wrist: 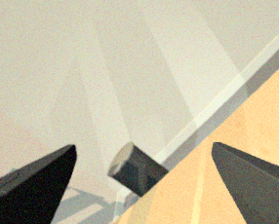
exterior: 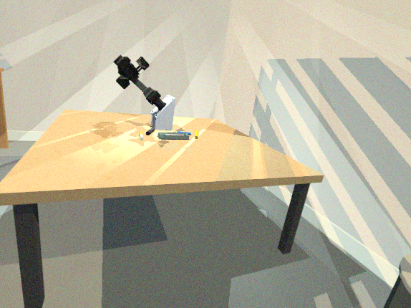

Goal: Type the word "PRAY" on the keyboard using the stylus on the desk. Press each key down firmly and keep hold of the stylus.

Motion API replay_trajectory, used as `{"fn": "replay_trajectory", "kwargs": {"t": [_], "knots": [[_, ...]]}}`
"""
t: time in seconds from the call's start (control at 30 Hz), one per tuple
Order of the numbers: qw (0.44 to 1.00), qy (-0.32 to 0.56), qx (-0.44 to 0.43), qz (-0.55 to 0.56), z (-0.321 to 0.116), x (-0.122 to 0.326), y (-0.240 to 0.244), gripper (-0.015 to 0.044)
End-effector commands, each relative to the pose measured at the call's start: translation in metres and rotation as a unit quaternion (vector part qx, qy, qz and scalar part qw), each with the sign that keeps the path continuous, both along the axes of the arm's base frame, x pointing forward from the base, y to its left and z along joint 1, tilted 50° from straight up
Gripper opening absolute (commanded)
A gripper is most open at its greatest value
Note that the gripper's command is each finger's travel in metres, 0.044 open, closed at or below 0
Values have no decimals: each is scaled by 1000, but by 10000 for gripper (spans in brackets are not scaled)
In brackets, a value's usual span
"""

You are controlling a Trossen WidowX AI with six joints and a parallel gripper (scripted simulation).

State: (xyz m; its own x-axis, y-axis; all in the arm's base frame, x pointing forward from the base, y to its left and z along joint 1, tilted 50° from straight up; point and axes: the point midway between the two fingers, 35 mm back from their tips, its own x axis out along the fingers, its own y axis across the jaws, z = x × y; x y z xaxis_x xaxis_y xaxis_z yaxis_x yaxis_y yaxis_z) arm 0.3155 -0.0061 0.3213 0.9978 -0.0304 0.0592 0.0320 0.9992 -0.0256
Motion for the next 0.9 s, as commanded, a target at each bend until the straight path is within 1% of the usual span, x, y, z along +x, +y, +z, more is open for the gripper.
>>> {"fn": "replay_trajectory", "kwargs": {"t": [0.0,0.07,0.27,0.4,0.53,0.7,0.87], "knots": [[1000,5,2,-1,-2,2,0,414],[999,46,15,-7,-22,14,1,361],[972,225,50,-51,-120,52,8,204],[935,338,47,-93,-188,59,12,99],[888,438,22,-139,-252,53,16,0],[817,540,-38,-197,-323,29,17,0],[738,613,-122,-253,-379,-6,12,0]]}}
